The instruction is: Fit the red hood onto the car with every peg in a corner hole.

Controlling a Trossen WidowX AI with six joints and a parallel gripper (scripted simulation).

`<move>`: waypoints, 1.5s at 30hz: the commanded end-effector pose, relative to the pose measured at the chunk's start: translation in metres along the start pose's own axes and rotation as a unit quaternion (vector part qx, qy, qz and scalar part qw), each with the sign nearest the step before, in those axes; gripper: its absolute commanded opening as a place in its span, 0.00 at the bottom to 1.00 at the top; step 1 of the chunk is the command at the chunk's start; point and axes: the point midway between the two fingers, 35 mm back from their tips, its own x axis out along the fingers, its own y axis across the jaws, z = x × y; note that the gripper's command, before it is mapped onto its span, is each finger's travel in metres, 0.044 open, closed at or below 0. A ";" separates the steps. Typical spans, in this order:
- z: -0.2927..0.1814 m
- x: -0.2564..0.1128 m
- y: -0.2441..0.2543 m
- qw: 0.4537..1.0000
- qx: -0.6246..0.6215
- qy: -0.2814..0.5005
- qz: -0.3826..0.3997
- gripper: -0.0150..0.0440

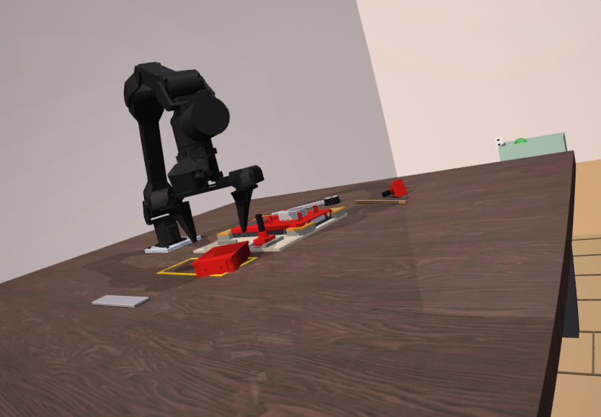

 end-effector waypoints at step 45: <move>-0.003 0.025 -0.004 1.000 -0.003 0.003 -0.006 1.00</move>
